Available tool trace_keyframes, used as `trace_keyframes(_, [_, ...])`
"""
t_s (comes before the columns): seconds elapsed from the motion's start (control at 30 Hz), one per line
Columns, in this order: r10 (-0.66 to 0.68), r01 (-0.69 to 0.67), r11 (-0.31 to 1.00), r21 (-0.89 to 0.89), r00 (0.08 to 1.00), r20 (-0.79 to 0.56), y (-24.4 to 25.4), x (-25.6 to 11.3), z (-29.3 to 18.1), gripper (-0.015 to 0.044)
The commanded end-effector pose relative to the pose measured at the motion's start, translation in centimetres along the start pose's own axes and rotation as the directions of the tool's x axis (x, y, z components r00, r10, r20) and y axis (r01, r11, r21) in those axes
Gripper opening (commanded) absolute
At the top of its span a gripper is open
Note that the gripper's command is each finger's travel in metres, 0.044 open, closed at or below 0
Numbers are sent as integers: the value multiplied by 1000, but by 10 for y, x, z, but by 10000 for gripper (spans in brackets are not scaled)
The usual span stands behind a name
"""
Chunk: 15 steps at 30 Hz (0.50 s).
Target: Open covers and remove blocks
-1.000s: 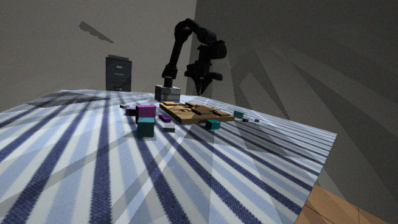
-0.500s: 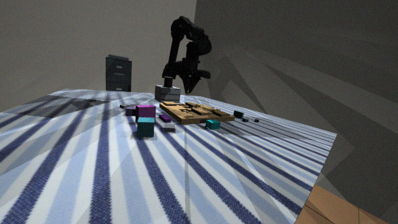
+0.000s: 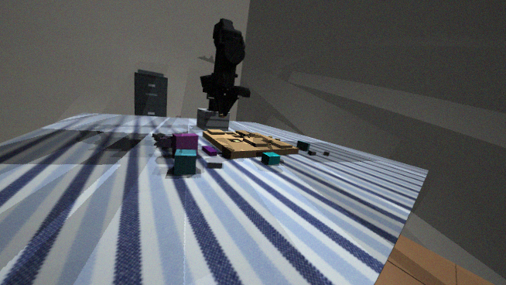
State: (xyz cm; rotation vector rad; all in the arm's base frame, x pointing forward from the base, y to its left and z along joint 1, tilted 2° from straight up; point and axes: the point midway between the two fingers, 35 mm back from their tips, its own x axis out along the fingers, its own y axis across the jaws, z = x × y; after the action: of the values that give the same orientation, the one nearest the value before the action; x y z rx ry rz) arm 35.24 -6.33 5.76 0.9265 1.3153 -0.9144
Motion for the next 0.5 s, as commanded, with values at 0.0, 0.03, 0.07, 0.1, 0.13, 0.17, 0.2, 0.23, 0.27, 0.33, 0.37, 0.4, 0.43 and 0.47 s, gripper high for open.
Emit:
trace_keyframes(0.0, [5, -5, 1000, -4, 1000, 0, -12, -1, 12, 80])
trace_keyframes(0.03, [5, -5, 1000, -4, 1000, 0, -15, -1, 15, 80])
trace_keyframes(0.07, [5, -5, 1000, -4, 1000, 0, -18, -1, 18, 80])
trace_keyframes(0.1, [5, -5, 1000, -4, 1000, 0, -21, -1, 20, 80])
trace_keyframes(0.13, [5, -5, 1000, -4, 1000, 1, -24, -1, 23, 80])
trace_keyframes(0.17, [4, -4, 1000, -4, 1000, 1, -27, -1, 26, 80])
trace_keyframes(0.2, [4, -4, 1000, -4, 1000, 1, -30, -1, 28, 80])
trace_keyframes(0.23, [4, -4, 1000, -4, 1000, 1, -33, -1, 31, 80])
trace_keyframes(0.27, [4, -4, 1000, -4, 1000, 2, -36, -1, 33, 80])
trace_keyframes(0.33, [4, -4, 1000, -4, 1000, 2, -42, -1, 38, 80])
trace_keyframes(0.37, [3, -3, 1000, -4, 1000, 2, -45, 0, 40, 80])
trace_keyframes(0.4, [3, -3, 1000, -4, 1000, 3, -49, 0, 43, 80])
trace_keyframes(0.43, [3, -3, 1000, -4, 1000, 3, -52, 0, 45, 80])
trace_keyframes(0.47, [3, -3, 1000, -4, 1000, 3, -55, 0, 47, 80])
